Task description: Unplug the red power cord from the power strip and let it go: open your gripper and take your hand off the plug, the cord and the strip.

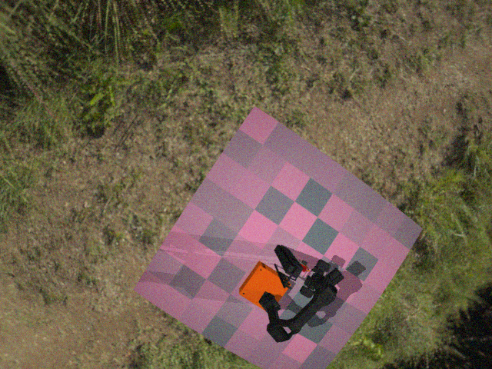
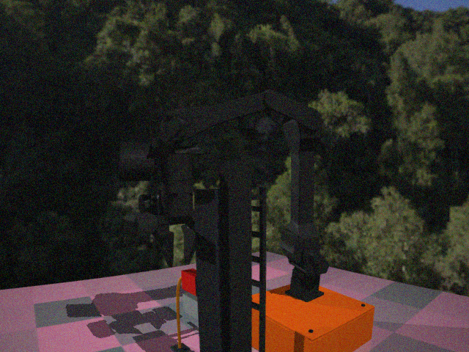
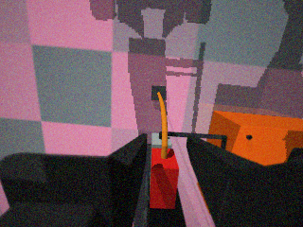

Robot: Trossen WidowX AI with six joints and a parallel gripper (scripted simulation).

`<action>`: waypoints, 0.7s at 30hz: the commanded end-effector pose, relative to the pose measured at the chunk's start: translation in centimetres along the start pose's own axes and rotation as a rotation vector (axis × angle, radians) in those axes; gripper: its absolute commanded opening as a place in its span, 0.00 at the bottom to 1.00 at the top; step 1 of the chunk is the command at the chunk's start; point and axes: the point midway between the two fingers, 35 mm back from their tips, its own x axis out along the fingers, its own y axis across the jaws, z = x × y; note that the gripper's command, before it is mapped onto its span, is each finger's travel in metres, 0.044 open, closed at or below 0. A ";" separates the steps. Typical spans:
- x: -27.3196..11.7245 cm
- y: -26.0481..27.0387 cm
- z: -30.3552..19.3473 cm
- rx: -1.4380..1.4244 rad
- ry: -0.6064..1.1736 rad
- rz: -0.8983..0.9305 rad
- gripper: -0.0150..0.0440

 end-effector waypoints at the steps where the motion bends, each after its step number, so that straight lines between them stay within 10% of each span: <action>1: 0.1 0.0 -0.4 0.005 0.008 -0.002 0.53; 21: 0.0 0.0 -3.7 0.005 0.011 -0.002 0.53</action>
